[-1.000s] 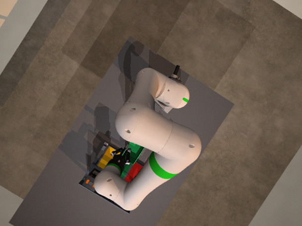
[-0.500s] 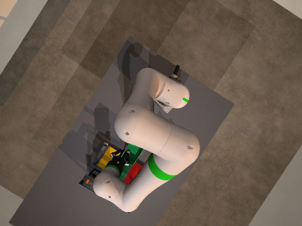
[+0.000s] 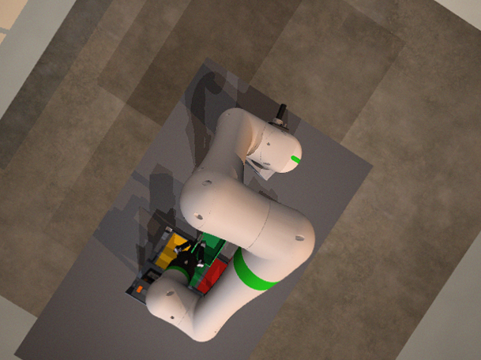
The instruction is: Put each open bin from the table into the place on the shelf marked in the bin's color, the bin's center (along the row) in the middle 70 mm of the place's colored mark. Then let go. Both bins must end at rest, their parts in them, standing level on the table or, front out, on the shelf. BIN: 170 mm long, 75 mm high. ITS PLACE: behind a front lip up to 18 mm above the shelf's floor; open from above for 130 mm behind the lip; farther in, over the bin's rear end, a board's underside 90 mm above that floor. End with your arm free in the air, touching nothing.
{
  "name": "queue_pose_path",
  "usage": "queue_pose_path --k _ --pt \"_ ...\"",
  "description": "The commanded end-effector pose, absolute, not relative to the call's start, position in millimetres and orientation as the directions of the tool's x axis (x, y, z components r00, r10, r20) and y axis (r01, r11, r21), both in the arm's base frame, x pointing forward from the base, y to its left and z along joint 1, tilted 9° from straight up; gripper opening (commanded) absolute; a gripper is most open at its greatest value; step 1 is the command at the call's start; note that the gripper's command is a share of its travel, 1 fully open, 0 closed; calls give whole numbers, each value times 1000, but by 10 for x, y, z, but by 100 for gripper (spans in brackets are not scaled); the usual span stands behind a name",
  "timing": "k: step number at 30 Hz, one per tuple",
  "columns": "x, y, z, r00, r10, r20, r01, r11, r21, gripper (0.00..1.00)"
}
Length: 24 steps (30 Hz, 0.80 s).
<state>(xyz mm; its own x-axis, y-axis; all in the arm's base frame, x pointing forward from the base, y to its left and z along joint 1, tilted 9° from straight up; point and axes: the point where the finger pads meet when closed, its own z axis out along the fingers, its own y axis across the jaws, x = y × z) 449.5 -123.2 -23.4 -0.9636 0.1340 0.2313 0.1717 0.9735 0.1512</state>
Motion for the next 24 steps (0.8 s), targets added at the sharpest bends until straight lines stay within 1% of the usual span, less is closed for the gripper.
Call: queue_pose_path --k 1,24 --pt "4540 -1242 -231 -964 134 231 172 973 151 0" --pt "4770 -1283 -225 -964 134 231 172 973 151 0"
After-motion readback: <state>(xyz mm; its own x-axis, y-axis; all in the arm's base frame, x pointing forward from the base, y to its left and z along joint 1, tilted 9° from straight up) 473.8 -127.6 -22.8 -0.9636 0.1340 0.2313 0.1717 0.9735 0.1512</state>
